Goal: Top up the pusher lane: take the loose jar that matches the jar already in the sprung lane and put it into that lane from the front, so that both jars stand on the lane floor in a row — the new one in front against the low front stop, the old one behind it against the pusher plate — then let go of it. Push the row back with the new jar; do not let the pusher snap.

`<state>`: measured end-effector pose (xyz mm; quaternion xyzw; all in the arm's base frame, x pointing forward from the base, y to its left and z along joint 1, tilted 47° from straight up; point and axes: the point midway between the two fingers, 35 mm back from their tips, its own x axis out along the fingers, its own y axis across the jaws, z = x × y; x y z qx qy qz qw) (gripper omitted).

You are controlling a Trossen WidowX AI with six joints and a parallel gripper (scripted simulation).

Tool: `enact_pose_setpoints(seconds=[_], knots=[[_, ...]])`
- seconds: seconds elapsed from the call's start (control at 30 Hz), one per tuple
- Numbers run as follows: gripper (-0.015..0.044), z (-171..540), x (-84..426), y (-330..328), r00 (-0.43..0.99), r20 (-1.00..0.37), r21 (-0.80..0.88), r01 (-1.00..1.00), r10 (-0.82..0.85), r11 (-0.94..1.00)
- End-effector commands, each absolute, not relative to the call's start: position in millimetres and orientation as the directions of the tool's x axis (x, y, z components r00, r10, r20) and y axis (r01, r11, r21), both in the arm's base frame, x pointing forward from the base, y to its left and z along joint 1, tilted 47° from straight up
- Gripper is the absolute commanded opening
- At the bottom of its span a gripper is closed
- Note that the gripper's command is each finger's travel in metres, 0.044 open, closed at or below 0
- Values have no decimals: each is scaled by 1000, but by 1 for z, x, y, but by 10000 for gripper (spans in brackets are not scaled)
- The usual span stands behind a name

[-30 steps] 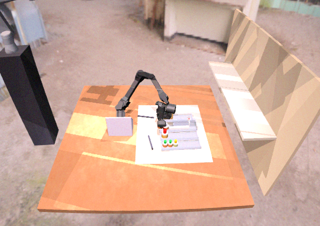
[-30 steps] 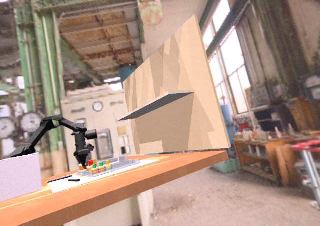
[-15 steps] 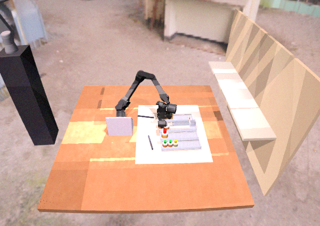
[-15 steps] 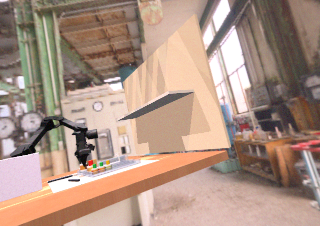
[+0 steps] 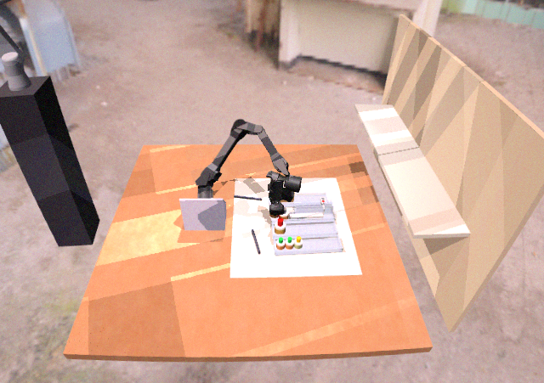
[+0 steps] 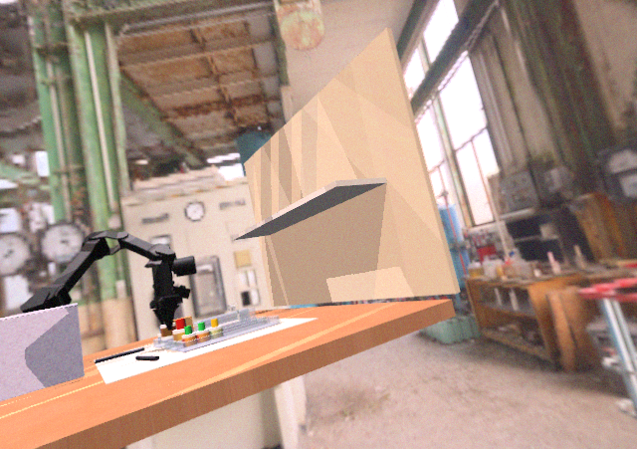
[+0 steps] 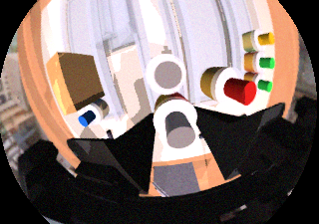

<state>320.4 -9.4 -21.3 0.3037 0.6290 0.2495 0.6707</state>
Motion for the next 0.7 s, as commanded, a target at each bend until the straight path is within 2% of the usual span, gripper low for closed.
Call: enact_pose_setpoints(seconds=[0.0, 0.67], knots=[[0, -18, 331, -12, 110, -690, 722, 30, 715, 691], [0, -16, 337, -13, 111, -690, 722, 30, 715, 691]])
